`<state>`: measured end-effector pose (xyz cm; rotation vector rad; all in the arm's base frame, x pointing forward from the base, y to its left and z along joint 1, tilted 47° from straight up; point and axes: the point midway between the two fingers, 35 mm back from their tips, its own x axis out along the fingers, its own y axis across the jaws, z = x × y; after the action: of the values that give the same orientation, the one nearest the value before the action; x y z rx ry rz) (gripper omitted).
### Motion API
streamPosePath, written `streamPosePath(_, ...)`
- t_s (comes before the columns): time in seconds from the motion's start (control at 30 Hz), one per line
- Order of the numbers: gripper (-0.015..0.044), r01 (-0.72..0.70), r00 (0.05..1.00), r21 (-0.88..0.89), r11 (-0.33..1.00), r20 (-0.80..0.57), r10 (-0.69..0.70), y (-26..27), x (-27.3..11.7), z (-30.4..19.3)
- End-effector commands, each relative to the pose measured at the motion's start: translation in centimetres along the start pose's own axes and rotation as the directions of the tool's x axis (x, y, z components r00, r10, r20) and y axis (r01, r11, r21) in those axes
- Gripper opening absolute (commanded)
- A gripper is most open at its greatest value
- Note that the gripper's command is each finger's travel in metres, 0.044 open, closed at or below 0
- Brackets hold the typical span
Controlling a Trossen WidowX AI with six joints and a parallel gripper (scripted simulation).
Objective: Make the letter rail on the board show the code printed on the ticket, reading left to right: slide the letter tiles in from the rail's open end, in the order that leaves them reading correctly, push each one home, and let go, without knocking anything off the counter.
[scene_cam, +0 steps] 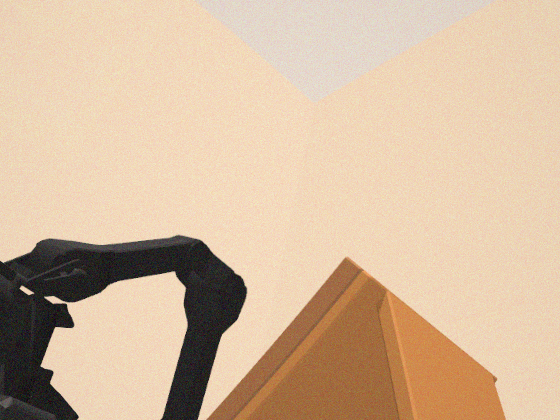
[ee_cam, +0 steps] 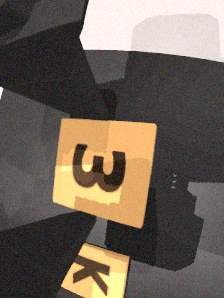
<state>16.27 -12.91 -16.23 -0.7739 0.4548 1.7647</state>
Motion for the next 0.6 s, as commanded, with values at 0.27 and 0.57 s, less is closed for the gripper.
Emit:
streamPosePath(0.27, 0.0, 0.022, 0.998, 0.121, 0.992, -0.066, -0.014, -1.6, -1.7, 0.0)
streamPosePath(0.57, 0.0, 0.107, 0.983, 0.323, 0.94, -0.178, -0.051, -4.7, -4.8, 0.5)
